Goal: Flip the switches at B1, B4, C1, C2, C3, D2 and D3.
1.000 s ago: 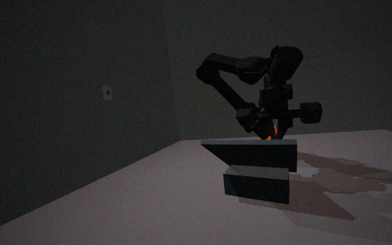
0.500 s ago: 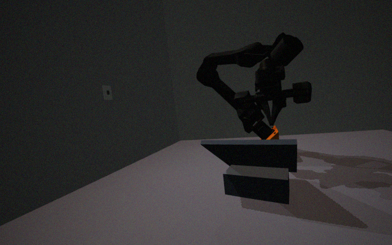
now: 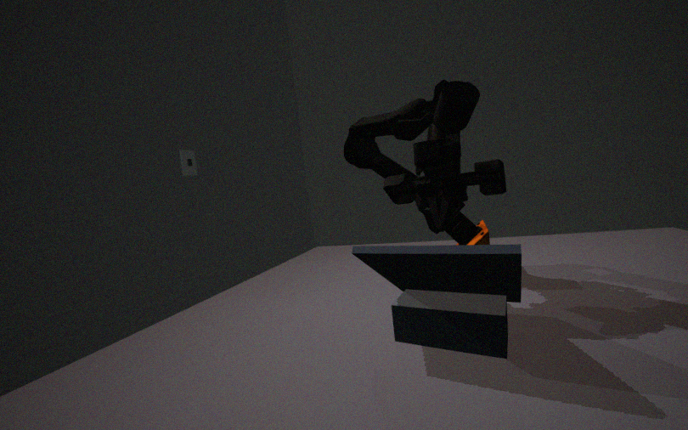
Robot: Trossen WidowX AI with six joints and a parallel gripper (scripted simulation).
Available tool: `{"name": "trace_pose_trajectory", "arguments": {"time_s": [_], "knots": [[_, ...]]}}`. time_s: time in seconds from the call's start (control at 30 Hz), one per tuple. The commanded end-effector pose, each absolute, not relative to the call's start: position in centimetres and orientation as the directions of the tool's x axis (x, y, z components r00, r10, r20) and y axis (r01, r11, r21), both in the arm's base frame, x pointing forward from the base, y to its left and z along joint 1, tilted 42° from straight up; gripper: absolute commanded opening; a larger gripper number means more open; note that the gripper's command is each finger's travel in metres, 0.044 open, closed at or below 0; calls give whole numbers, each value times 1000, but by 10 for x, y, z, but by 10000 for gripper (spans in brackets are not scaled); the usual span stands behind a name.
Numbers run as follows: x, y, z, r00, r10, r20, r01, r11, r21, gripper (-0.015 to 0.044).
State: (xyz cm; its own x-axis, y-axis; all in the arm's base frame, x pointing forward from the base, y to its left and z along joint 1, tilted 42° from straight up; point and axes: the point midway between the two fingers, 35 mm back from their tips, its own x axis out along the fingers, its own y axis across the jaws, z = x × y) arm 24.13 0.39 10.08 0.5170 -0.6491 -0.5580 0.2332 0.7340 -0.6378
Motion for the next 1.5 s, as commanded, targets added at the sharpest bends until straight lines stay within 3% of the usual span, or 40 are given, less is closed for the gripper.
{"name": "trace_pose_trajectory", "arguments": {"time_s": [0.0, 1.47], "knots": [[247, -15, 88, 520, -656, -547, 230, 725, -650, 0], [260, -32, 74, 522, -657, -544, 232, 723, -650, 0]]}}
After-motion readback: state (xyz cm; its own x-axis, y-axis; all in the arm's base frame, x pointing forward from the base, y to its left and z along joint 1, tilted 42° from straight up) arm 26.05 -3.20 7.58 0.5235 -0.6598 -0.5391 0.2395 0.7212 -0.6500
